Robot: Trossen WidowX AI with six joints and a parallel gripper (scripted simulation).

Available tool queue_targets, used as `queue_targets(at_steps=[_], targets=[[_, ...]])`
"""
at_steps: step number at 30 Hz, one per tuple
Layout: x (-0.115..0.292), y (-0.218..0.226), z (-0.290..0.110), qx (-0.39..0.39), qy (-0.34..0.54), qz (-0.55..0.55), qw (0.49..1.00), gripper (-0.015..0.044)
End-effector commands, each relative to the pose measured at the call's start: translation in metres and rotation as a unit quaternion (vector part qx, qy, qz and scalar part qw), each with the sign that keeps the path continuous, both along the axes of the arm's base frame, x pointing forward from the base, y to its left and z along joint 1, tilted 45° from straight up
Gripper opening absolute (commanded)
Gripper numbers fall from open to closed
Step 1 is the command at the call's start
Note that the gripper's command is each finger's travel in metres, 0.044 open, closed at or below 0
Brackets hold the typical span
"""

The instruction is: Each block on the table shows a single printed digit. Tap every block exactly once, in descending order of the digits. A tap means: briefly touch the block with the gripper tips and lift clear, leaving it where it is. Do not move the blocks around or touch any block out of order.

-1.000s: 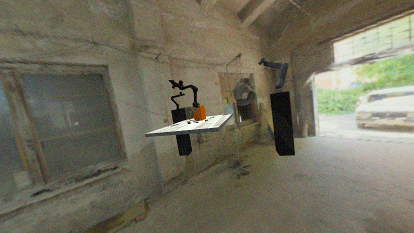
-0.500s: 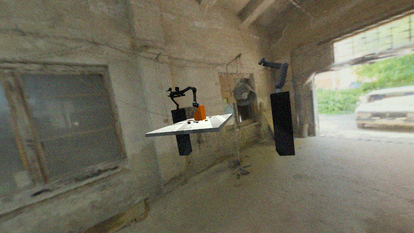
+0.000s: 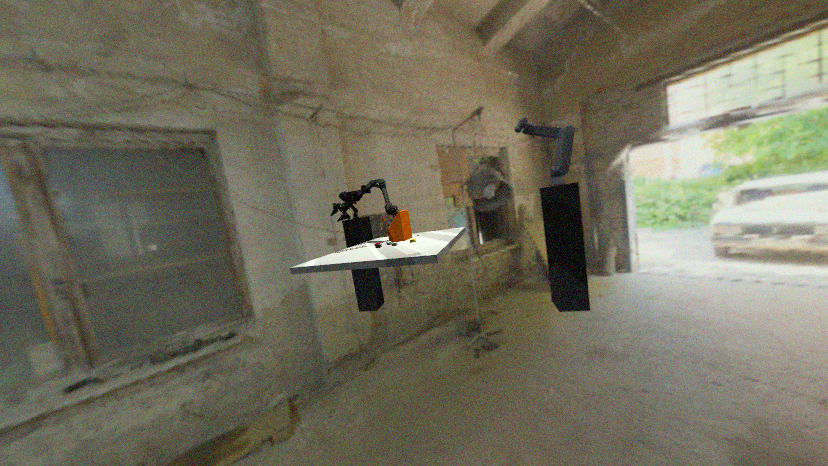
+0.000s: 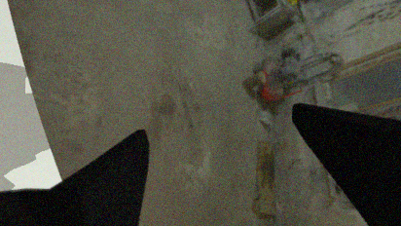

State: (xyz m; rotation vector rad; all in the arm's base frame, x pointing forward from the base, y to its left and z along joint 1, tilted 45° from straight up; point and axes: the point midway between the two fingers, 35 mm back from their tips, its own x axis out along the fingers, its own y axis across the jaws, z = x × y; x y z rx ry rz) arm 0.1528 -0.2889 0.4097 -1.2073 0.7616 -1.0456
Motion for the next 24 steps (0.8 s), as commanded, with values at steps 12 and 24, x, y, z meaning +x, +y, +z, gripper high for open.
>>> queue_targets(at_steps=[12, 24], targets=[[0.090, 0.086, -0.261, 0.396, 0.054, -0.063, 0.915, 0.0400], [0.057, 0.155, -0.335, 0.389, 0.154, -0.162, 0.893, 0.0400]])
